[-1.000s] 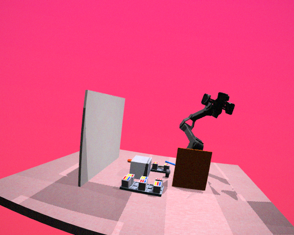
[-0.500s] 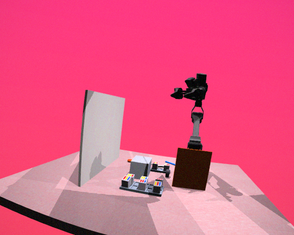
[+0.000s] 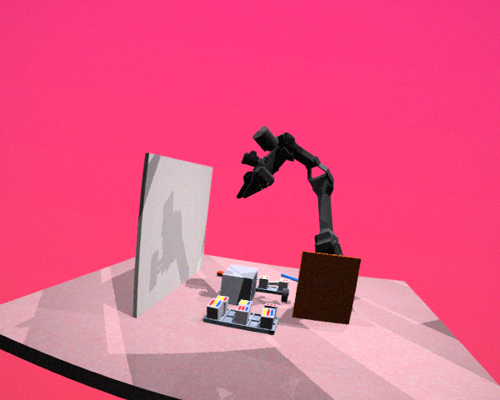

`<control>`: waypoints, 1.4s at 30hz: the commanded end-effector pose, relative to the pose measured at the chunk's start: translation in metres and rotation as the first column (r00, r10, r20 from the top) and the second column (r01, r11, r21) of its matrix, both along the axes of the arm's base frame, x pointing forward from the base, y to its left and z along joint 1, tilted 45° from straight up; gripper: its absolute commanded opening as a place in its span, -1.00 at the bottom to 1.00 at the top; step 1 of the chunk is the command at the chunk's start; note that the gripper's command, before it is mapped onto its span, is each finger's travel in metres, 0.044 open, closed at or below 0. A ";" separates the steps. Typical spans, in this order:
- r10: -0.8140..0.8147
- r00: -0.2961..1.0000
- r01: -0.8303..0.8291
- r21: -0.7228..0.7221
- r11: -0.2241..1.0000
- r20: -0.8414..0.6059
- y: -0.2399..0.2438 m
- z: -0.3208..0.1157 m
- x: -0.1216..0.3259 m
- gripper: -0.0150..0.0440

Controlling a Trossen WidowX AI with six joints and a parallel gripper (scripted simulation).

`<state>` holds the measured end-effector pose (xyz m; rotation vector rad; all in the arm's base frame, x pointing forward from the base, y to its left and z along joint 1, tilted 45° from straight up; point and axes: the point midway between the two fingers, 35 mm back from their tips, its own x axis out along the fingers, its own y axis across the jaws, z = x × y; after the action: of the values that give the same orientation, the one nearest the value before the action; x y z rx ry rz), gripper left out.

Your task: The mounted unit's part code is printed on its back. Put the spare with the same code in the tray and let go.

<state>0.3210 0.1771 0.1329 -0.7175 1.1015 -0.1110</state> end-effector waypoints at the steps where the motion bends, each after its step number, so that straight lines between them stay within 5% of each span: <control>1: -0.212 0.975 0.209 -0.061 0.976 -0.060 -0.050 -0.013 0.031 1.00; 11: -0.613 0.773 0.572 -0.237 0.785 -0.164 -0.172 -0.042 0.062 1.00; 31: -0.621 0.766 0.580 -0.241 0.778 -0.164 -0.175 -0.042 0.062 1.00; 35: -0.716 0.695 0.698 -0.174 0.694 -0.066 -0.193 -0.023 0.043 1.00; 42: -0.912 0.376 0.916 0.085 0.393 0.162 -0.240 0.017 -0.024 1.00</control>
<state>0.3349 -0.0400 0.1317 -0.1888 1.3527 -0.9914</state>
